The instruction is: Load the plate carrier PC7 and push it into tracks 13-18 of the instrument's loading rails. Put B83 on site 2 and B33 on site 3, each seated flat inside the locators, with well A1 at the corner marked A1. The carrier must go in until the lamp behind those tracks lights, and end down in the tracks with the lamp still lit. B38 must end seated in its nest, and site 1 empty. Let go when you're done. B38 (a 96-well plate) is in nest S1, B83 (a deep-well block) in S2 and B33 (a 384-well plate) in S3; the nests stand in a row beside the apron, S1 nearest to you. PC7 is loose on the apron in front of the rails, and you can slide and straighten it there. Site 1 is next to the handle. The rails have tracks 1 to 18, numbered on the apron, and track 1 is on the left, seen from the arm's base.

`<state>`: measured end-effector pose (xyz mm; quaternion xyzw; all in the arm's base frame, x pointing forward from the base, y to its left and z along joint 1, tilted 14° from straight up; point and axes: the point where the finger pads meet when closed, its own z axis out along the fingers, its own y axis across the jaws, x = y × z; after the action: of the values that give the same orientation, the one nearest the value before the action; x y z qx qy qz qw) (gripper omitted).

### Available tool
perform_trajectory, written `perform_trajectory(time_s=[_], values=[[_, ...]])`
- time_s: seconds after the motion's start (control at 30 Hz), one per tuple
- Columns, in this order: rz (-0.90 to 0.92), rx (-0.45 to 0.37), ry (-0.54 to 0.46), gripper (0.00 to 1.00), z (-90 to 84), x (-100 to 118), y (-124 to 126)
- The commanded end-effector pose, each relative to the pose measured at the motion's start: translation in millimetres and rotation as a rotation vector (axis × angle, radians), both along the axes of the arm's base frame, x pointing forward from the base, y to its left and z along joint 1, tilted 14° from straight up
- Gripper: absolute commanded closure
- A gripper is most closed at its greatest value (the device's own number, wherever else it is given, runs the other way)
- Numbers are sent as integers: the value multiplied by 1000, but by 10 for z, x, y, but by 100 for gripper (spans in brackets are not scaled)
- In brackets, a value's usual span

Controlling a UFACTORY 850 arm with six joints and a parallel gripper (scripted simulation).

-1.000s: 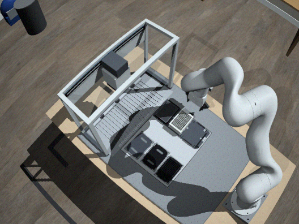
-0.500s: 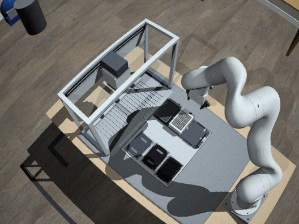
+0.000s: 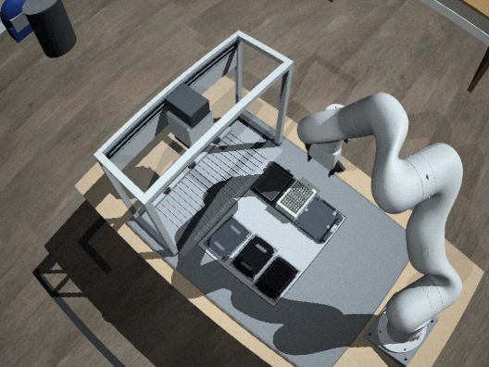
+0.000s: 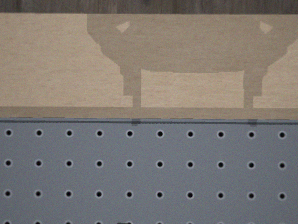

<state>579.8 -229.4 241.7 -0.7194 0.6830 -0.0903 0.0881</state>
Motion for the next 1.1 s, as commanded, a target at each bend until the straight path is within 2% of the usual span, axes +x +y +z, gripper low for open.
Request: perform_trajectory(time_s=[0.0,0.3,0.73,0.77,1.07], values=[[0,-1,-2,0,109,-18,-4],[0,-1,-2,0,221,-47,-4],[0,-1,-2,0,221,-47,-4],[32,-9,-2,18,211,-88,21],[322,-85,-3,18,113,-465,247]])
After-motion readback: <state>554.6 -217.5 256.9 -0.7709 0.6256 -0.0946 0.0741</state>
